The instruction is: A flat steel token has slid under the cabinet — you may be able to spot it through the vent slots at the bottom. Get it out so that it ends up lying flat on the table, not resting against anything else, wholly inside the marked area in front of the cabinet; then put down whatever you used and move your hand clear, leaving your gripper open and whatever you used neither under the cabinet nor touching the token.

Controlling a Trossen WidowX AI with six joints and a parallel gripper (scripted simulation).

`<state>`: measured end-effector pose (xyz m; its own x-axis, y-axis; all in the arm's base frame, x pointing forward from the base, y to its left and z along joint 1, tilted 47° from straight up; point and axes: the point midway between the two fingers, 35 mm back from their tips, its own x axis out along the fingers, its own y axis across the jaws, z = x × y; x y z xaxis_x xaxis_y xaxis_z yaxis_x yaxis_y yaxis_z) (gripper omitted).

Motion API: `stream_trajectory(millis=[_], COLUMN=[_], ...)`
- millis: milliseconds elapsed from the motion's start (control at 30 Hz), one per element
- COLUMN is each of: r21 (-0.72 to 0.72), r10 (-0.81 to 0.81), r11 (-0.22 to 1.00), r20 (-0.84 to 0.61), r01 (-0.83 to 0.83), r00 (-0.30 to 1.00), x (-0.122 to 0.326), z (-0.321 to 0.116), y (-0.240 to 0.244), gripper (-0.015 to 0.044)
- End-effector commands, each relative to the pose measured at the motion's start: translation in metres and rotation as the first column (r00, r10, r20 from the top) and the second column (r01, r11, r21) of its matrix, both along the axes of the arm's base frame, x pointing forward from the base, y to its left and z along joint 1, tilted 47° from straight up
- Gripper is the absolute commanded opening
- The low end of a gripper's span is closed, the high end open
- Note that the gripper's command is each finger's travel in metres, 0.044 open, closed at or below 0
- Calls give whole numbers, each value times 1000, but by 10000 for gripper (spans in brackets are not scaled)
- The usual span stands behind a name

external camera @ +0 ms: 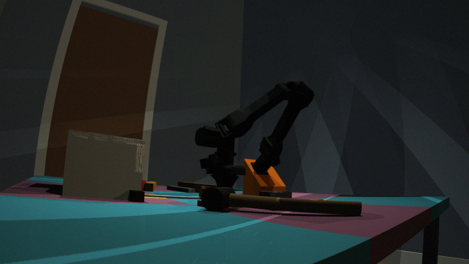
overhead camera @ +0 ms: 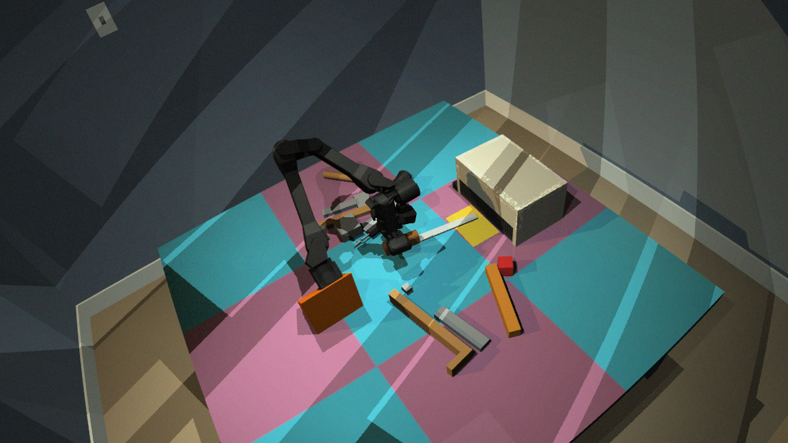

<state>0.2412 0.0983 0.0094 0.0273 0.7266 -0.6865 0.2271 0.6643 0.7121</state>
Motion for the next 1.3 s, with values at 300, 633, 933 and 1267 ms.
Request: stream_trajectory(millis=[300, 633, 933, 1267], r21=[1, 1, 2, 2], r10=[-44, -59, -68, -71], r11=[999, 998, 998, 997], r20=[-46, -63, -73, -77], r01=[44, 59, 69, 72], r00=[998, 996, 995, 995], x=[2, 4, 5, 6], z=[11, 21, 30, 37], y=[8, 17, 25, 31], gripper=[0, 0, 0, 0])
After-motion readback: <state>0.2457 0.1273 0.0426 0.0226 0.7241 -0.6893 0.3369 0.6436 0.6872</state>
